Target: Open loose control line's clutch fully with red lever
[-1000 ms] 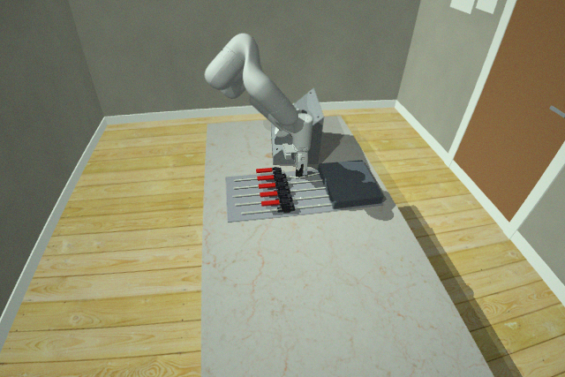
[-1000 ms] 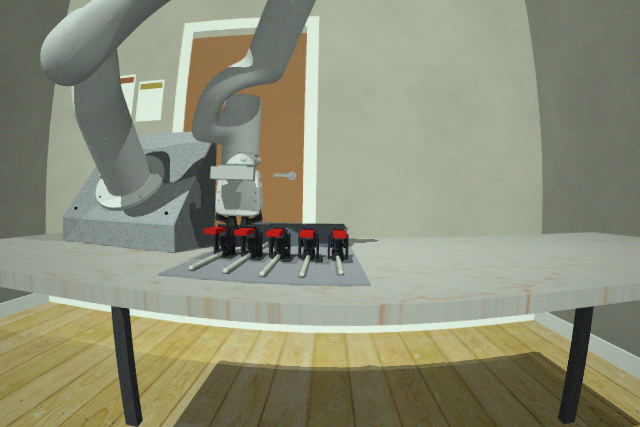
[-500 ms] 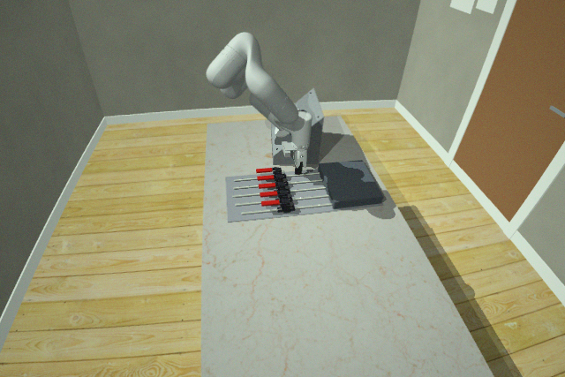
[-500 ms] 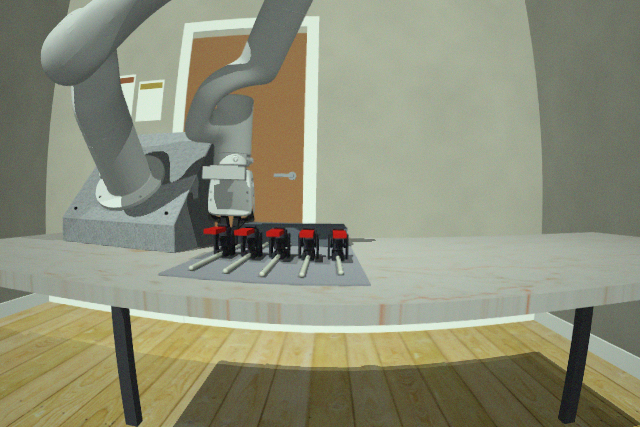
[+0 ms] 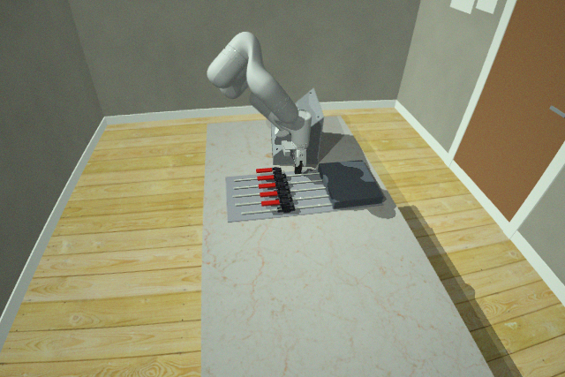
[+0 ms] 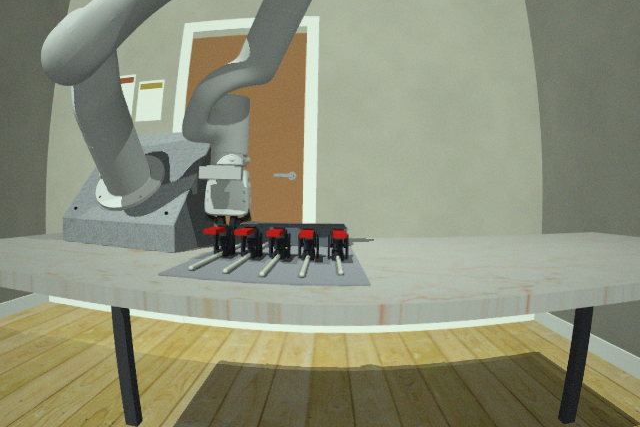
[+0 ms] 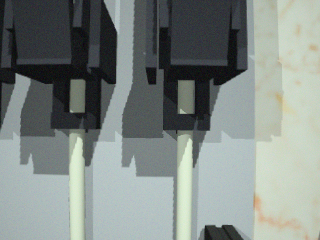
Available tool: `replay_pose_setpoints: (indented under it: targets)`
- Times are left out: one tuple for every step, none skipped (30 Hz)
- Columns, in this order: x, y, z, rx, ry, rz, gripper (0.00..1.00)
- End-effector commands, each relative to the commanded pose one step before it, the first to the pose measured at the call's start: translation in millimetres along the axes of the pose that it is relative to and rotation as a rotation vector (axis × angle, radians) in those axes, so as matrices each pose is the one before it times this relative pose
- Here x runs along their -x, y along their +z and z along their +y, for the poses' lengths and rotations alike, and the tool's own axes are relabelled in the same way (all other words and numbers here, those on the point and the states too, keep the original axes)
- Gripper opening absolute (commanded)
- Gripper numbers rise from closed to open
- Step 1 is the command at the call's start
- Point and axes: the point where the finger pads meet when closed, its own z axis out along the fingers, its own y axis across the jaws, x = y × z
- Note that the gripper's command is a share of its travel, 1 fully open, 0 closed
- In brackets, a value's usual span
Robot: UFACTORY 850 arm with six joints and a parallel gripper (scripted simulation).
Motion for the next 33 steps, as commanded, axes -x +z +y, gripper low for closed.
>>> replay_pose_setpoints:
  targets:
    - [0.17,-0.32,-0.16,-0.00087,0.00022,-0.00034,0.0]
    - [0.0,0.0,0.0,0.0,0.0,0.0,0.0]
    - [0.0,0.0,0.0,0.0,0.0,0.0,0.0]
    - [0.0,-0.24,0.0,0.0,0.0,0.00001,0.0]
    - [0.0,-0.61,0.0,0.0,0.0,0.00001,0.0]
    - [0.0,-1.1,0.0,0.0,0.0,0.00001,0.0]
    - [0.0,-1.67,0.0,0.0,0.0,-0.00001,0.0]
    - [0.0,-2.28,0.0,0.0,0.0,0.0,0.0]
    - [0.0,-2.89,0.0,0.0,0.0,-0.00001,0.0]
    - [0.0,-3.46,0.0,0.0,0.0,0.00001,0.0]
    - [0.0,-3.99,0.0,0.0,0.0,0.0,0.0]
    - [0.0,-4.43,0.0,0.0,0.0,0.0,0.0]
    - [0.0,-4.79,0.0,0.0,0.0,0.0,0.0]
    - [0.0,-5.06,0.0,0.0,0.0,0.0,0.0]
    - [0.0,-5.22,0.0,0.0,0.0,0.0,0.0]
    - [0.0,-5.29,0.0,0.0,0.0,0.0,0.0]
    - [0.0,-5.27,0.0,0.0,0.0,-0.00001,0.0]
    - [0.0,-5.16,0.0,0.0,0.0,-0.00001,0.0]
    - [0.0,0.0,0.0,0.0,0.0,0.0,0.0]
    - [0.0,0.0,0.0,0.0,0.0,0.0,0.0]
    - [0.0,-4.98,0.0,0.0,0.0,0.0,0.0]
    - [0.0,-4.72,0.0,0.0,0.0,0.0,0.0]
    - [0.0,-4.39,0.0,0.0,0.0,0.00001,0.0]
    - [0.0,-4.02,0.0,0.0,0.0,0.00001,0.0]
    - [0.0,-3.6,0.0,0.0,0.0,0.0,0.0]
    - [0.01,-3.15,0.01,0.0,0.0,-0.00003,0.0]
    - [-0.01,-2.65,-0.01,0.0,0.0,0.00002,0.0]
    - [0.01,-2.17,0.01,0.0,0.0,-0.00002,0.0]
    - [-0.01,-1.68,-0.01,0.0,0.0,0.00003,0.0]
    - [0.0,-1.22,0.0,0.0,0.0,-0.00001,0.0]
    - [0.0,-0.8,0.0,0.0,0.0,-0.00001,0.0]
    - [0.0,-0.44,0.0,0.0,0.0,-0.00001,0.0]
    - [0.0,-0.17,0.0,0.0,0.0,-0.00001,0.0]
